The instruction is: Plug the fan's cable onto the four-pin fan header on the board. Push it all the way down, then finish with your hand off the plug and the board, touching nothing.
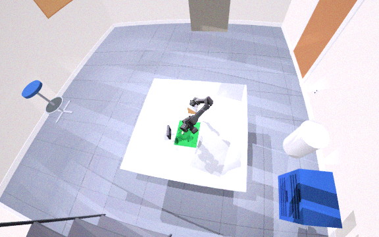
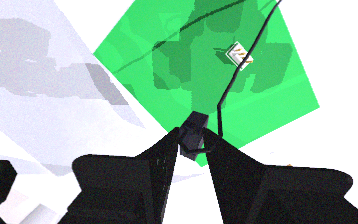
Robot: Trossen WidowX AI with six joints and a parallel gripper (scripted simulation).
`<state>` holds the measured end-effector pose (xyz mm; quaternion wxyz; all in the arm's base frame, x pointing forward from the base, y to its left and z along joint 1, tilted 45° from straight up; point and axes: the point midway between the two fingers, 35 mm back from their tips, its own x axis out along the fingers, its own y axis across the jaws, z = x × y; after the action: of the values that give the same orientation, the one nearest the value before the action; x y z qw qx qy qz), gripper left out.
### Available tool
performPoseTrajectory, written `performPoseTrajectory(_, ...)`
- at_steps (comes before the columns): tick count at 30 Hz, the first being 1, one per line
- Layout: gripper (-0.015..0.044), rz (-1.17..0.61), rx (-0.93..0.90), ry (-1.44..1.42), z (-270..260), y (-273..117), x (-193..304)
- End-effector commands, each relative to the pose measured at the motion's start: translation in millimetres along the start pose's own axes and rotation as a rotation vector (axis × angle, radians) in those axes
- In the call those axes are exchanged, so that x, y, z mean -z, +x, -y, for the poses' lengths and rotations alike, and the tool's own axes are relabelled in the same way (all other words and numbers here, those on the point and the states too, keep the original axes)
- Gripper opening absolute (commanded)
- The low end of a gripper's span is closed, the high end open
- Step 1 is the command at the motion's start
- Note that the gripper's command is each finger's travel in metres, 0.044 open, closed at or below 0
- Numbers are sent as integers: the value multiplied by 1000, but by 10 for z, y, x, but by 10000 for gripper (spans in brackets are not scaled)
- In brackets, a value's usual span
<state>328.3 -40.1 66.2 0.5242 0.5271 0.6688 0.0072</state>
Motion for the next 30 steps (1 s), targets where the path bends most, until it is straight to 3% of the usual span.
performPoseTrajectory(1, 0, 24, 1, 4, 11, 4, 16)
performPoseTrajectory(30, 0, 219, 256, -33, 186, 341, 25)
